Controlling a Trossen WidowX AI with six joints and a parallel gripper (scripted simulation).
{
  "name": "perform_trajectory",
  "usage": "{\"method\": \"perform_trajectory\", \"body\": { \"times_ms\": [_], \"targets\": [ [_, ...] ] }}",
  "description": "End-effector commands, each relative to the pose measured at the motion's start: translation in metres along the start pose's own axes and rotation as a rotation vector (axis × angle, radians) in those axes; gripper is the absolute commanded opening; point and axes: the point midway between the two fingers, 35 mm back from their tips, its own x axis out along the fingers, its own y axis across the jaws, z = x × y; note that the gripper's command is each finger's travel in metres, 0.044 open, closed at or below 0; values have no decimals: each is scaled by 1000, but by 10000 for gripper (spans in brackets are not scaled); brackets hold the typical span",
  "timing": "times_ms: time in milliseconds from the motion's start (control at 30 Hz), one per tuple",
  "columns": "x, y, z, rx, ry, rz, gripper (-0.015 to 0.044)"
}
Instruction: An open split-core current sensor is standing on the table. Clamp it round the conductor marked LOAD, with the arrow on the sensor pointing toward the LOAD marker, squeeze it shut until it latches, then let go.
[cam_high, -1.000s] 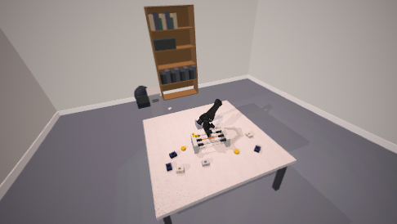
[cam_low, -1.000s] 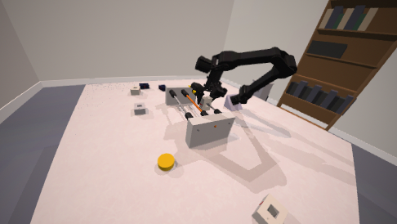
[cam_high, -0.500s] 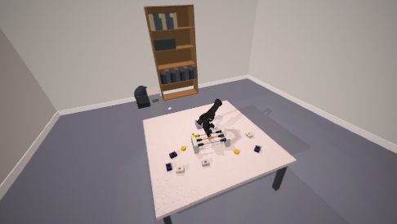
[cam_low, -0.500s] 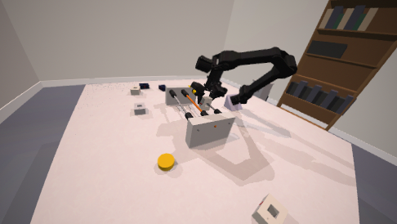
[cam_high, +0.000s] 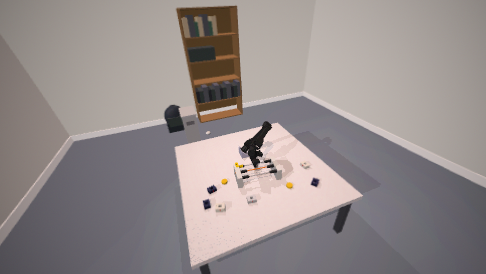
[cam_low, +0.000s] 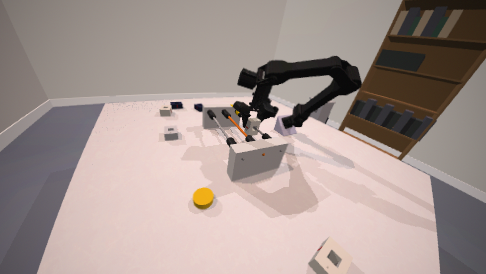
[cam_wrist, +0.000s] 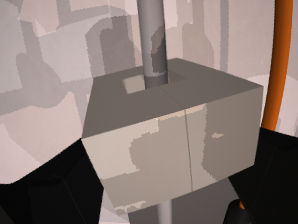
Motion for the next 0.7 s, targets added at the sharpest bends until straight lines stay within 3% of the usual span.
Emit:
{"method": "perform_trajectory", "body": {
  "times_ms": [0,300,667],
  "targets": [
    [0,1,-1,-3,1,24,0],
    [5,2,0,-2,1,21,0],
    [0,1,0,-1,0,17,276]
  ]
}}
